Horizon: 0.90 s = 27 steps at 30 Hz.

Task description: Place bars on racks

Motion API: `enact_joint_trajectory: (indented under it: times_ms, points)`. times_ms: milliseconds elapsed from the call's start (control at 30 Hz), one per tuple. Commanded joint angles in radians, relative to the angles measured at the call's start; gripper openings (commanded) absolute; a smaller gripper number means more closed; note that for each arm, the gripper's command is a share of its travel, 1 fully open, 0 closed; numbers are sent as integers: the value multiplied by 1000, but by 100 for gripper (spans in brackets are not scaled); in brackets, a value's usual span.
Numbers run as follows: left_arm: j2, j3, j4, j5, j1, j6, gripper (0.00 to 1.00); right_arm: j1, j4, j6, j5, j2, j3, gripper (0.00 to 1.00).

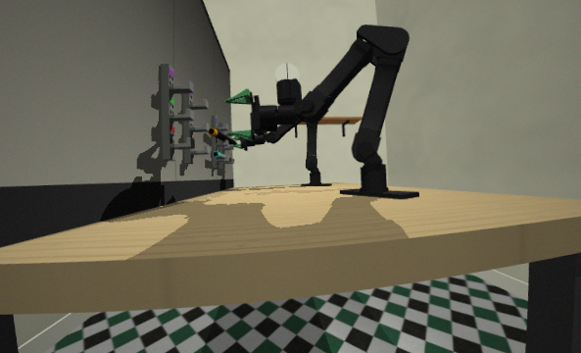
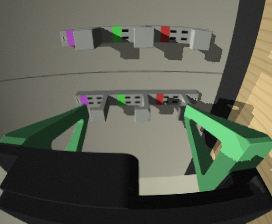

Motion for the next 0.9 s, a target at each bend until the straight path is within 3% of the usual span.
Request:
enact_joint_trajectory:
  times_ms: [0, 867]
  points:
    - [-27, -7, -1, 4, 8, -1, 100, 12, 53, 29, 3, -3, 35, 0]
    - [-27, -7, -1, 5, 8, -1, 100, 12, 96, 29, 4, 16, 9, 0]
